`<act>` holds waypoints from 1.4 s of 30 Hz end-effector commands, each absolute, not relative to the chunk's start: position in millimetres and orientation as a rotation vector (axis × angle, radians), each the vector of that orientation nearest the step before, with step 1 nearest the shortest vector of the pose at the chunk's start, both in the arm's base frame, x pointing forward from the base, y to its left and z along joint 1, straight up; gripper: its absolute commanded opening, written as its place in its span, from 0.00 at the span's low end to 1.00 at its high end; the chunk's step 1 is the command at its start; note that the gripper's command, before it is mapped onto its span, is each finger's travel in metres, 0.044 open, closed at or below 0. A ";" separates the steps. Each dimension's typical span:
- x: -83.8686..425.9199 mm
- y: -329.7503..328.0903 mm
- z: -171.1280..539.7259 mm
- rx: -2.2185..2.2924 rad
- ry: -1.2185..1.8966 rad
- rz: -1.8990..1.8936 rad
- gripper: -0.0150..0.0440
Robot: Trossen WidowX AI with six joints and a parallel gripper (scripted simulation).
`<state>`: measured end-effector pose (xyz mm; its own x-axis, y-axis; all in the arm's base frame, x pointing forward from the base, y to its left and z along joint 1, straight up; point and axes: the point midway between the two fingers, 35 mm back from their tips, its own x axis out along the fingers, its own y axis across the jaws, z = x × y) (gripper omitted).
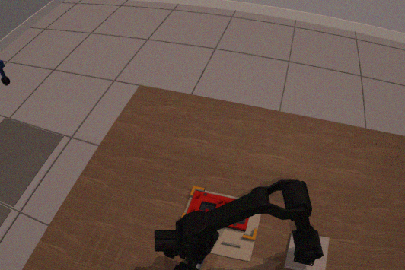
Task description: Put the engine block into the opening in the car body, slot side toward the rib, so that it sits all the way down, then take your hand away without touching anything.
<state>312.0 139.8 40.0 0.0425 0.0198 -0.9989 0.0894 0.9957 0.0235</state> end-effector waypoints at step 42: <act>308.5 137.6 80.8 0.083 1.544 -0.061 1.00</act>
